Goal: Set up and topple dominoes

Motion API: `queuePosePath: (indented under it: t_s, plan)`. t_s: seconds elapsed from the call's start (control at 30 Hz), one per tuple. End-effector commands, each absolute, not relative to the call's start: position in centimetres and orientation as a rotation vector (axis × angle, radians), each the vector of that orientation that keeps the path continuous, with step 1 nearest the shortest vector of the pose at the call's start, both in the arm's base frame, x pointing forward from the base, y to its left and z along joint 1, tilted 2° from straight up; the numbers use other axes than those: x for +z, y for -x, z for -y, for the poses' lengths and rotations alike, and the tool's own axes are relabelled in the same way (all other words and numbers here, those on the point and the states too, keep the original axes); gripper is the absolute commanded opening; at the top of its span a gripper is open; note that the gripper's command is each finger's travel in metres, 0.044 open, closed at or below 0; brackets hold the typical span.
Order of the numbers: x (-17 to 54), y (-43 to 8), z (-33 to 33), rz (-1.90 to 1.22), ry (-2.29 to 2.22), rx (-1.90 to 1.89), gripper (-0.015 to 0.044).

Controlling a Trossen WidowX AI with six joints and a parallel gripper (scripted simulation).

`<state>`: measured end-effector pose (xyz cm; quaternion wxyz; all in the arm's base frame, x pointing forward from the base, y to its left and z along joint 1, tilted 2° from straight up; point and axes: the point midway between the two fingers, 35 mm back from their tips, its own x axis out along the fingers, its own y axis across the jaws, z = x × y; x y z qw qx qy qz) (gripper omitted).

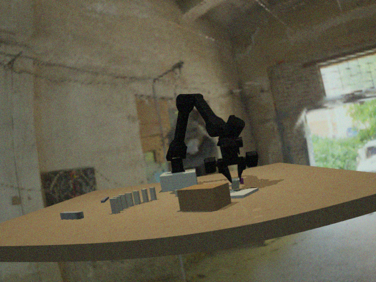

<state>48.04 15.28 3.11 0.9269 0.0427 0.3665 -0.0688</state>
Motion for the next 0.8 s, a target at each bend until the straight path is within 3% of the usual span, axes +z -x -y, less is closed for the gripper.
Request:
queuePosePath:
  t_s: [0.0,0.77]
  plan:
    - [2.8,-47.8,-15.4,-0.694,-0.064,-0.146,0.0107]
    - [2.7,-45.1,-15.5,-0.346,-0.006,-0.218,0.0107]
